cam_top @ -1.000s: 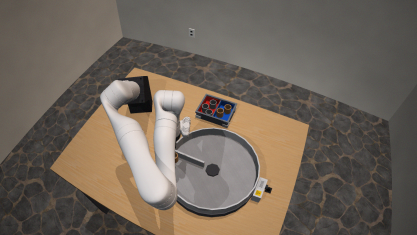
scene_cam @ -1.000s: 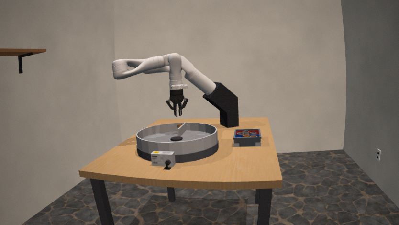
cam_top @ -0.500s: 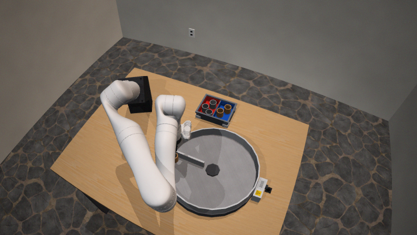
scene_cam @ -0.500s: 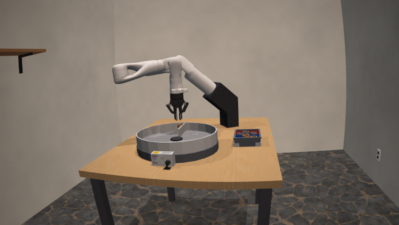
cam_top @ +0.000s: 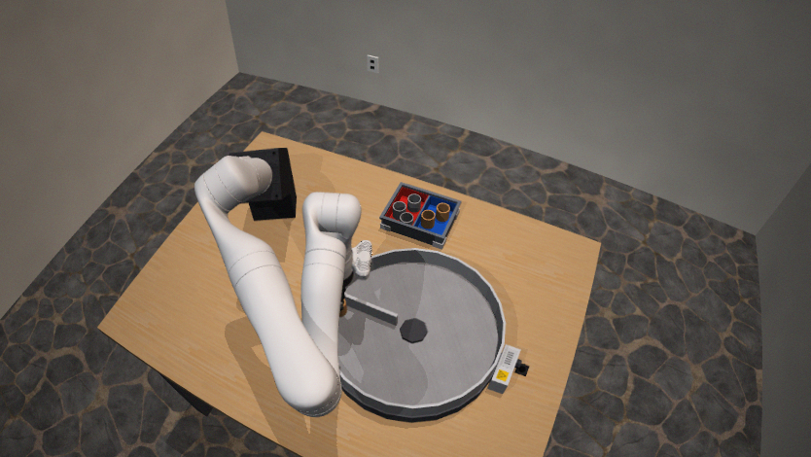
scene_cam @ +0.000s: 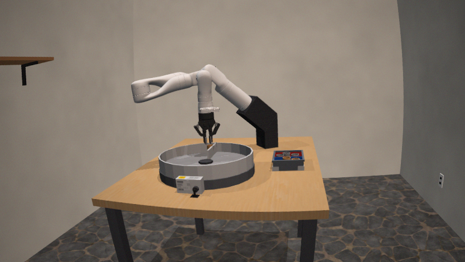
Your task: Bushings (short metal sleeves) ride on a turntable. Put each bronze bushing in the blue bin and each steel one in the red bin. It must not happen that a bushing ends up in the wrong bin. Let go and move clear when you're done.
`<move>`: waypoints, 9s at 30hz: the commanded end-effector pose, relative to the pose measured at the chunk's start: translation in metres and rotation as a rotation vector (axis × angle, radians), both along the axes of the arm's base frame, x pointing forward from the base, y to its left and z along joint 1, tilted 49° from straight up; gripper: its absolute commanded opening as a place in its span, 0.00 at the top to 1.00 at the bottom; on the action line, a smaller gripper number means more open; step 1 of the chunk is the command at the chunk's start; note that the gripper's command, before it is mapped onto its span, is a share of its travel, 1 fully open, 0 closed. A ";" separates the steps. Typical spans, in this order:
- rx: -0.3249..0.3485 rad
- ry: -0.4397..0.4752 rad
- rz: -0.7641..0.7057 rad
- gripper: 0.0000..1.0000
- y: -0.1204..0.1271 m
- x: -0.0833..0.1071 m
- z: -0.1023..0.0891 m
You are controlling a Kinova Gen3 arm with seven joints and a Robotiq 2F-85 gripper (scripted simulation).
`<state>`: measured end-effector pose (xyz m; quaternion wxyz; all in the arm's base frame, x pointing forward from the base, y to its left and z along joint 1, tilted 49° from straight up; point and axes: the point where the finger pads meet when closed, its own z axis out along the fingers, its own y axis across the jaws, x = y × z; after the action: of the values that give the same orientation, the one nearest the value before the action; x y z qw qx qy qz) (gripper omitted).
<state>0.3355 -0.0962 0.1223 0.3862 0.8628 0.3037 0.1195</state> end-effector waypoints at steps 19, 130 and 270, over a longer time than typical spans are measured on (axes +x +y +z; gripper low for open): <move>0.002 -0.035 0.048 0.82 -0.003 0.000 -0.001; -0.009 -0.010 0.005 1.00 -0.020 0.014 -0.017; 0.000 -0.025 0.038 1.00 -0.003 0.001 0.002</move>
<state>0.3394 -0.1008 0.1228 0.3872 0.8601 0.3095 0.1208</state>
